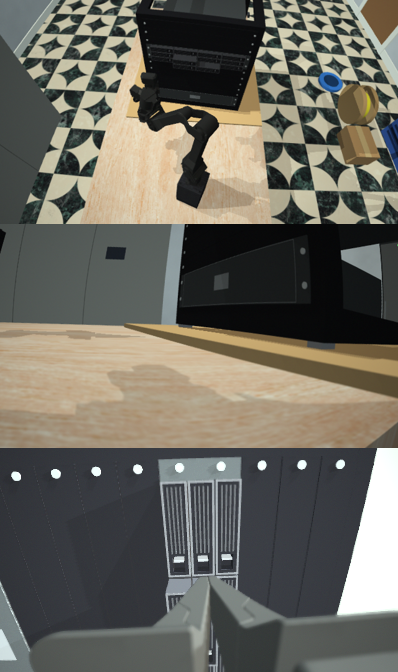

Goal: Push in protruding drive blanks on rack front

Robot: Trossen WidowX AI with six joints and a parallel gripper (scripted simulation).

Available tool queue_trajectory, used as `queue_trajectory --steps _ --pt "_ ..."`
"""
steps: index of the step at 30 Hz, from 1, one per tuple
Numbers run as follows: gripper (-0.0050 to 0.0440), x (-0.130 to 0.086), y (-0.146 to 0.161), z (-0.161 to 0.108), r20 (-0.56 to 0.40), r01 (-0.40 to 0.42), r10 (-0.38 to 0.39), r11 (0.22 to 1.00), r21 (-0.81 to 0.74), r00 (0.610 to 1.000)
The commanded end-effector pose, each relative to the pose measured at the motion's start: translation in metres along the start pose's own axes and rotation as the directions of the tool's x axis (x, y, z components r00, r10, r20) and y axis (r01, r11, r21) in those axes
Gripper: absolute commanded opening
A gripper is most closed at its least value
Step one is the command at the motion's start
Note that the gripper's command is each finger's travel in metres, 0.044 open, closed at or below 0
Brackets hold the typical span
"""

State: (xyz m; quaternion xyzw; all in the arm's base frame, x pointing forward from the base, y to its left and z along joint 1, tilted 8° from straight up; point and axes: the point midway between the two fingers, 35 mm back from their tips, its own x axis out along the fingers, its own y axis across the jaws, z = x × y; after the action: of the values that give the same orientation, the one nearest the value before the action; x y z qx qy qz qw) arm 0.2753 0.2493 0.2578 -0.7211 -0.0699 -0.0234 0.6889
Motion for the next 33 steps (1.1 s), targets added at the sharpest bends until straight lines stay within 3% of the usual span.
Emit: queue_trajectory --steps 1,18,23,28,33 --pt "-0.005 -0.002 -0.005 -0.004 -0.006 0.007 -0.007 1.0 0.008 1.0" --pt "-0.005 0.007 -0.006 -0.004 -0.006 0.008 -0.008 1.0 0.008 1.0" --pt "-0.005 0.041 -0.009 -0.006 -0.006 0.008 -0.008 1.0 0.008 1.0" --pt "-0.005 0.048 -0.009 -0.007 -0.006 0.008 -0.008 1.0 0.008 1.0" --pt "-0.005 0.078 -0.009 -0.007 -0.006 0.008 -0.008 1.0 0.008 1.0"
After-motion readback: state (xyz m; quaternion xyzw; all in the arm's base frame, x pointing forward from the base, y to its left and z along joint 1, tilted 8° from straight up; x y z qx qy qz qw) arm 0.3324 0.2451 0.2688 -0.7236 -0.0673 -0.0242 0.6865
